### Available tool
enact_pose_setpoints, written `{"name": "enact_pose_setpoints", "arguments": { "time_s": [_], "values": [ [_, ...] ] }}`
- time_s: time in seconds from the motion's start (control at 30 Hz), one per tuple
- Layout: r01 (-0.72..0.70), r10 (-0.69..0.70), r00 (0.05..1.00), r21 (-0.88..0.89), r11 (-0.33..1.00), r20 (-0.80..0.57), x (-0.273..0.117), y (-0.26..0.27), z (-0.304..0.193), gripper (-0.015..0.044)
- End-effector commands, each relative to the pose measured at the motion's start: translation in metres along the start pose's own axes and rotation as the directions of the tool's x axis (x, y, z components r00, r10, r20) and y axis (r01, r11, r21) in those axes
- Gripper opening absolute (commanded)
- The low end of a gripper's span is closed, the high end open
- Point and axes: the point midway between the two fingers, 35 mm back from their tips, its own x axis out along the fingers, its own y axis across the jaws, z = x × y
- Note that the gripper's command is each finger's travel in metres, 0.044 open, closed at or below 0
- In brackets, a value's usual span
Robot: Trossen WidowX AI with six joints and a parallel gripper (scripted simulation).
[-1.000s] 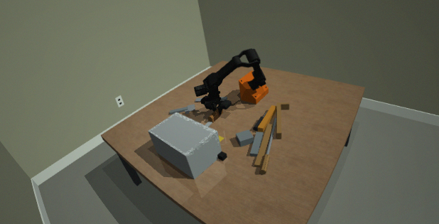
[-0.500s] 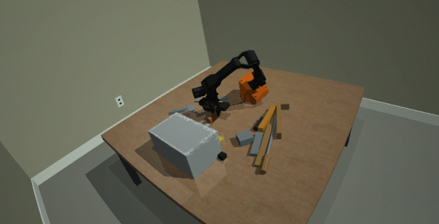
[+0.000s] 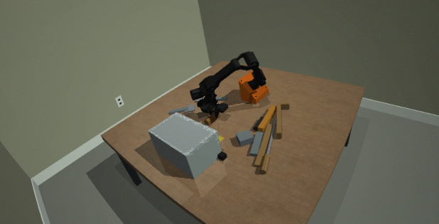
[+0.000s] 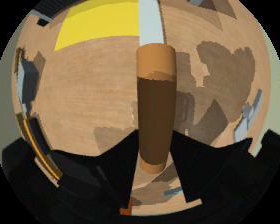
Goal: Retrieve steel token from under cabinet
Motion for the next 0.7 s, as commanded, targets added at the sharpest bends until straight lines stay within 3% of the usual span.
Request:
{"name": "enact_pose_setpoints", "arguments": {
  "time_s": [0.0,0.67],
  "values": [
    [0.003,-0.003,1.0,-0.001,1.0,0.001,0.0,0.0,0.006,0.0],
    [0.002,-0.002,1.0,-0.002,1.0,0.002,0.0,0.0,0.028,0.0]
  ]
}}
